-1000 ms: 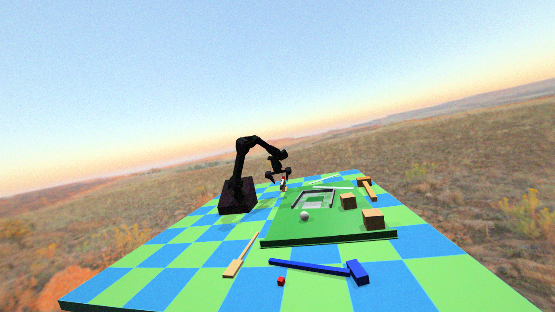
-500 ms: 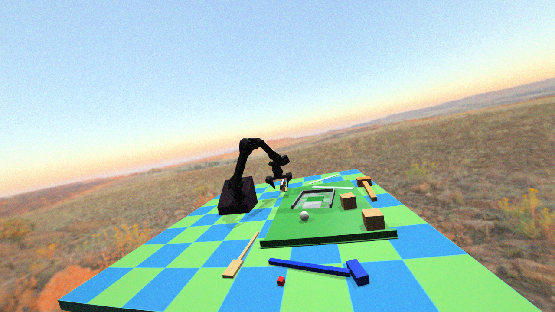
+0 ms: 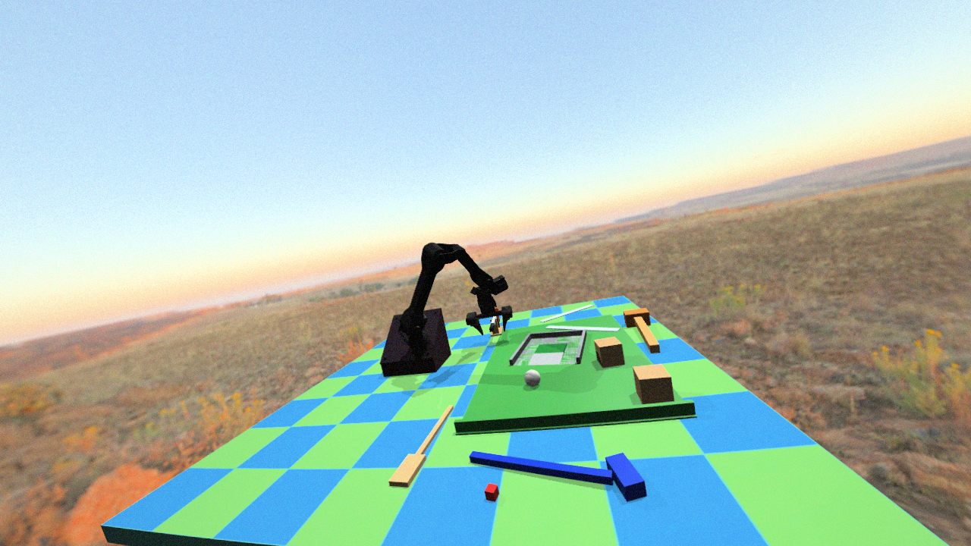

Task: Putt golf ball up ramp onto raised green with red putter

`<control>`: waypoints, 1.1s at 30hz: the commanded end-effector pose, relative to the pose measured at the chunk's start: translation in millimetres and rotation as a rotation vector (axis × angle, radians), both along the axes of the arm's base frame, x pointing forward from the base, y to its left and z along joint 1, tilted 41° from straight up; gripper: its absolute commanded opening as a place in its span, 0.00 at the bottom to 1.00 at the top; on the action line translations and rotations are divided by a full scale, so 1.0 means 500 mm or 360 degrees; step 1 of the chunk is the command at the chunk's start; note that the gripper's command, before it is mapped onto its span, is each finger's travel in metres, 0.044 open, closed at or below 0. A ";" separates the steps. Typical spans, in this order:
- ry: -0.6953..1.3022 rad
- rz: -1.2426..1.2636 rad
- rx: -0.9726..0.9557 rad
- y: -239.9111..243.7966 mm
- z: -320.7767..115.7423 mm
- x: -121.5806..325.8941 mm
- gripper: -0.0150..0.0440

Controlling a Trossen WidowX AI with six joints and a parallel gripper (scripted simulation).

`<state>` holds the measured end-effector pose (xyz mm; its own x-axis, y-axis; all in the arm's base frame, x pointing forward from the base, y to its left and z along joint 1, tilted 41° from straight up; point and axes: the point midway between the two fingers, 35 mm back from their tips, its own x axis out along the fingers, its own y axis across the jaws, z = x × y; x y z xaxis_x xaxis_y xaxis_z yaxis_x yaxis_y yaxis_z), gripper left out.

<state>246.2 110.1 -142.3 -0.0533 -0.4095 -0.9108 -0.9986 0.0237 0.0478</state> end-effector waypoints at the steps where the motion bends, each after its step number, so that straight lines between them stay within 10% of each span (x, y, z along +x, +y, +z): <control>1: 0.0010 0.0003 -0.0014 -0.012 -0.011 -0.004 1.00; 4: 0.0010 0.0003 -0.0014 -0.012 -0.011 -0.004 1.00; 19: 0.0004 -0.0002 -0.0003 -0.007 -0.006 -0.002 0.33; 33: 0.0005 -0.0002 0.0002 0.048 0.050 0.010 0.25</control>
<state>245.8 114.5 -133.0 -0.0691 -0.4344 -0.8981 -0.9976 0.0321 0.0613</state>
